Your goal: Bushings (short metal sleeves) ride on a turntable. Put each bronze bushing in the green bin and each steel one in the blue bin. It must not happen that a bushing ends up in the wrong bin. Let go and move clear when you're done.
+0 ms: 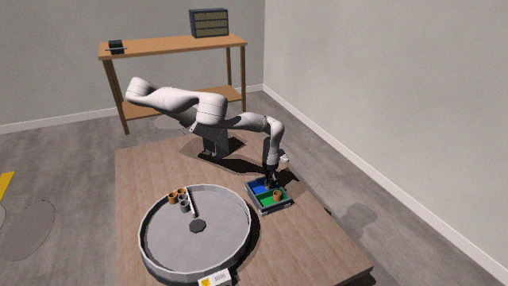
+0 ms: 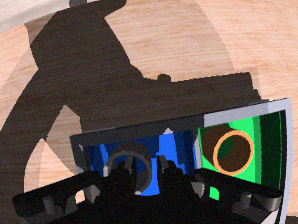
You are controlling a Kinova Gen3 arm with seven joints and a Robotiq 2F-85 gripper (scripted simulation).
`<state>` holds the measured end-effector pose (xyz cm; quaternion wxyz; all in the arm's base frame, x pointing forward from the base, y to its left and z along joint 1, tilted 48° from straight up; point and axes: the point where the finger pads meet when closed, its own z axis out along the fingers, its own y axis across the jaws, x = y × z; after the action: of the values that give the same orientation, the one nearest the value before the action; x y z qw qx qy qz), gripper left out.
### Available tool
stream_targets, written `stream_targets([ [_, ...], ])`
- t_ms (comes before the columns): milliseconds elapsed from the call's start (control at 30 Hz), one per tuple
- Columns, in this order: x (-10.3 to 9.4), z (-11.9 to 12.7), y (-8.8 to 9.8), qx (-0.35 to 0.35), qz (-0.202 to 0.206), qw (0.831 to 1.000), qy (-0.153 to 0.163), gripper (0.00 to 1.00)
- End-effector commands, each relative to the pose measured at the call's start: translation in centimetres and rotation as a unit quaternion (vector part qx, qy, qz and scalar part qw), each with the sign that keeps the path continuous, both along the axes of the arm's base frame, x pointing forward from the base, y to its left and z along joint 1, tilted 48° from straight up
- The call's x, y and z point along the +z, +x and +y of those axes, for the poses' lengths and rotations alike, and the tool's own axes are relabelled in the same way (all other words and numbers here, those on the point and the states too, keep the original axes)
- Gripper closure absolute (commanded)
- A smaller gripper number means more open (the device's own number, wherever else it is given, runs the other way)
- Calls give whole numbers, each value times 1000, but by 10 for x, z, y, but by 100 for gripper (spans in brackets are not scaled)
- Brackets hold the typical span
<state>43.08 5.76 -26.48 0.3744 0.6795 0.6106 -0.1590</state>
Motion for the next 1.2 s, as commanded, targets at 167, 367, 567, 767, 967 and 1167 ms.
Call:
stream_targets([
  [167, 0, 1, 0, 1, 0, 1000, 1, 81],
  [367, 0, 1, 0, 1, 0, 1000, 1, 81],
  [567, 0, 1, 0, 1, 0, 1000, 1, 81],
  [767, 0, 1, 0, 1, 0, 1000, 1, 81],
  [967, 3, 4, -1, 1, 0, 1000, 1, 81],
  [1167, 3, 5, -2, 1, 0, 1000, 1, 81],
])
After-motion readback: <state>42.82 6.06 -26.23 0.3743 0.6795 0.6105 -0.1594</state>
